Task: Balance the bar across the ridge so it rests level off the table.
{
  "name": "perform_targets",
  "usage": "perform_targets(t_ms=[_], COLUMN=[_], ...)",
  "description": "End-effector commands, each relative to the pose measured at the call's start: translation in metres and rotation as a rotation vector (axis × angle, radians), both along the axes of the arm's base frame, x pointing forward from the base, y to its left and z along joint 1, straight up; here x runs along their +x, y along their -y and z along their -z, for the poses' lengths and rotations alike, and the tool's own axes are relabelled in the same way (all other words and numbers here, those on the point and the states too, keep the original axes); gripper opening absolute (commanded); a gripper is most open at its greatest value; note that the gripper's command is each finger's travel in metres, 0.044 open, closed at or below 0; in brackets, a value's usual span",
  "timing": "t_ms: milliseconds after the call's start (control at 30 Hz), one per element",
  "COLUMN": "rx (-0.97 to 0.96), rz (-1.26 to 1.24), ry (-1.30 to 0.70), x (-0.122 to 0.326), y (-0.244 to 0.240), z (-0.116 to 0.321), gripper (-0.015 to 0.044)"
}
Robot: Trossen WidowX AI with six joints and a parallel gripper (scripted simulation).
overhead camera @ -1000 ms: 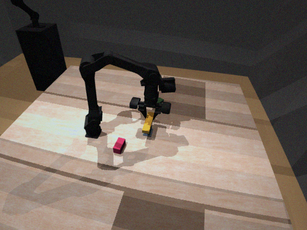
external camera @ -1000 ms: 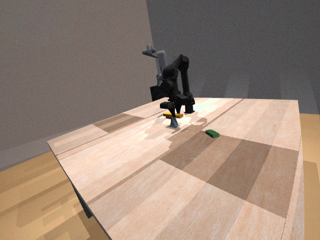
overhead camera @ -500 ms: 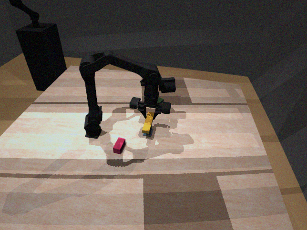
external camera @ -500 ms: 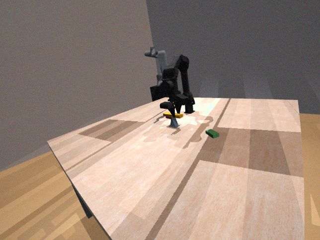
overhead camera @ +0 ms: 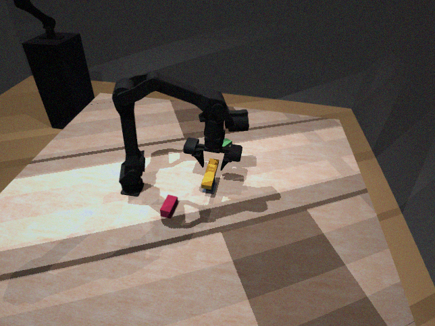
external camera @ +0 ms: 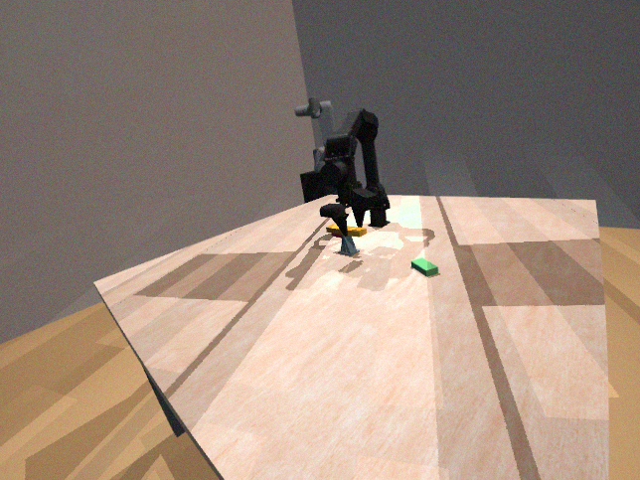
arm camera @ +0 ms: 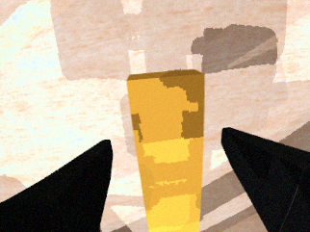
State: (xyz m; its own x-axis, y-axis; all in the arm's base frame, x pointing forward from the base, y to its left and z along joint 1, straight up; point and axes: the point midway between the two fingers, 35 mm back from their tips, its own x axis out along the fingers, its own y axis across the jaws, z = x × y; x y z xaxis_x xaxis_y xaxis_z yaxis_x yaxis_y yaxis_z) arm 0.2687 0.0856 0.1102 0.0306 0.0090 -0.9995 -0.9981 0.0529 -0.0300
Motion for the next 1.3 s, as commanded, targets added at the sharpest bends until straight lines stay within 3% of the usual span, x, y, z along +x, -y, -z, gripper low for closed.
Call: perform_targets(t_ms=[0,67,200,500,1267], rx=[0.000,0.000,0.000,0.000,0.000], rz=[0.000,0.000,0.000,0.000,0.000], ry=[0.000,0.000,0.000,0.000,0.000], x=[0.000,0.000,0.001,-0.003,-0.003], y=[0.000,0.000,0.000,0.001,0.001], z=[0.000,0.000,-0.007,-0.098,-0.100], gripper=[0.0395,0.0440,0.0440,0.0440,0.0440])
